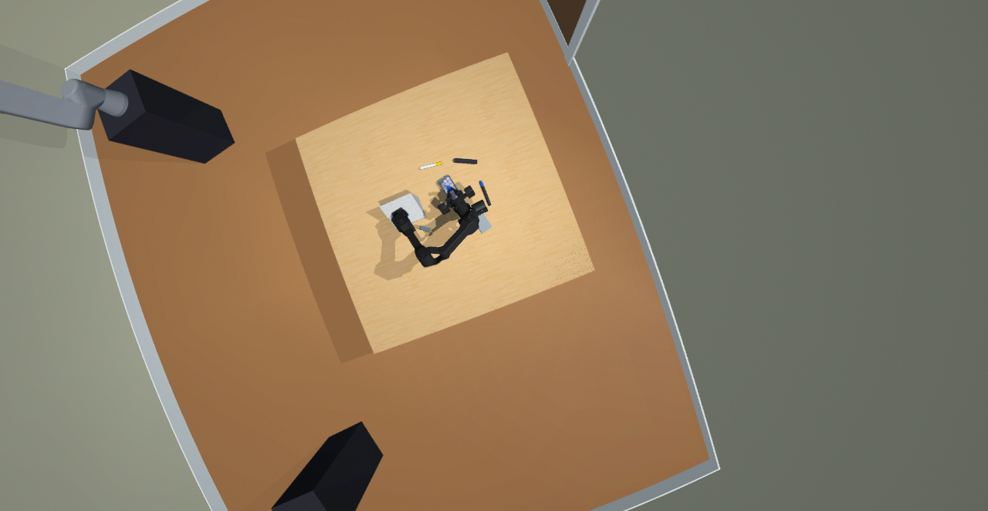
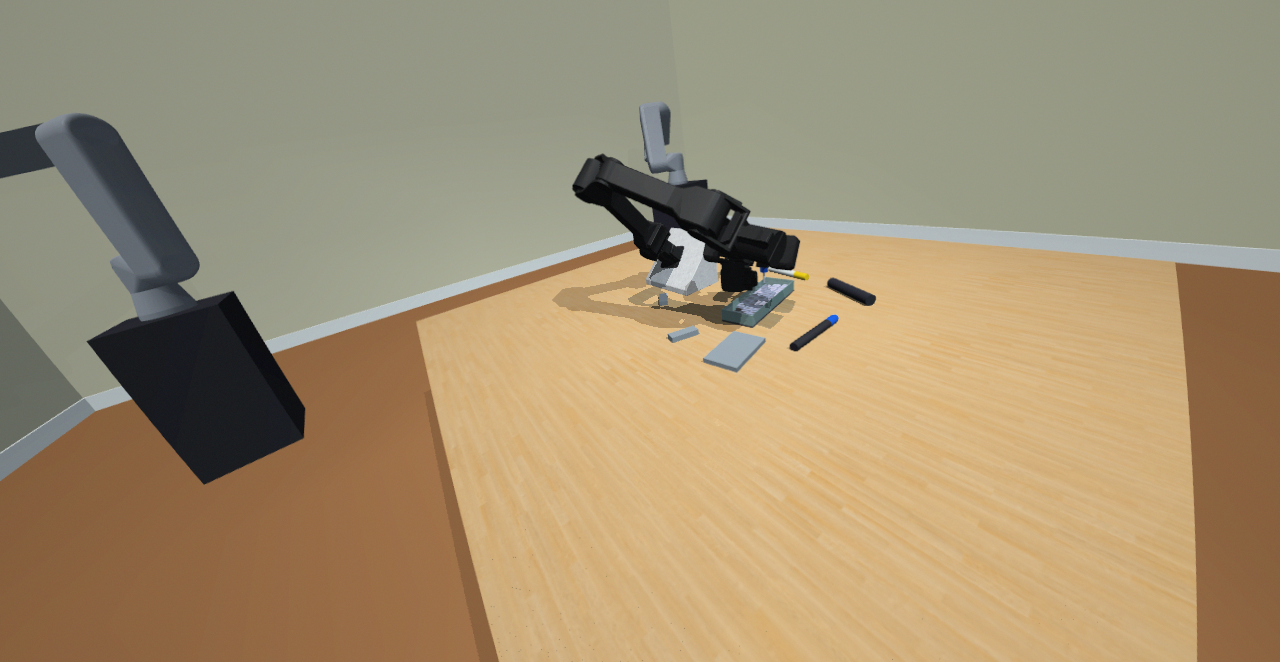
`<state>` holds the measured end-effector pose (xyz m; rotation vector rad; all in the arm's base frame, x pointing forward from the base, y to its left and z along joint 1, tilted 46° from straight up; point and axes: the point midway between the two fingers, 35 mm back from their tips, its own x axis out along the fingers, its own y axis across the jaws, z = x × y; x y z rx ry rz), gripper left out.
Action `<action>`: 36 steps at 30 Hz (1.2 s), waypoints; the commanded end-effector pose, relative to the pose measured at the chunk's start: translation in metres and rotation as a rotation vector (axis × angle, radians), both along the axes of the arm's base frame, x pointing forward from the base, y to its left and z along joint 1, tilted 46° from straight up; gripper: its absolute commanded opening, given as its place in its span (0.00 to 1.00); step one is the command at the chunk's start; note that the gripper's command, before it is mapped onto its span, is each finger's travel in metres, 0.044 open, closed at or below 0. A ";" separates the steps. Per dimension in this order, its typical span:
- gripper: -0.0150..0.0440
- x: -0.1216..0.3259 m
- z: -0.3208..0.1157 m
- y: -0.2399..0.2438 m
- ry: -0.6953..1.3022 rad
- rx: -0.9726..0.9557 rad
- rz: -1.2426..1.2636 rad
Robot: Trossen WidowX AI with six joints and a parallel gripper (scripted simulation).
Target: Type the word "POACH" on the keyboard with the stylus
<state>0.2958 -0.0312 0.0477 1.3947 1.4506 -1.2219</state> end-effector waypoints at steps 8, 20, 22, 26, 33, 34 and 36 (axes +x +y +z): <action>0.25 -0.021 0.050 -0.037 -0.016 -0.005 0.000; 0.25 -0.024 0.036 -0.051 -0.016 -0.005 0.000; 0.30 -0.024 0.035 -0.051 -0.016 -0.005 0.000; 0.39 -0.024 0.034 -0.051 -0.016 -0.006 0.000; 0.39 -0.025 0.033 -0.052 -0.016 -0.006 0.000; 0.39 -0.025 0.032 -0.053 -0.016 -0.006 0.000; 0.39 -0.025 0.031 -0.054 -0.016 -0.006 0.000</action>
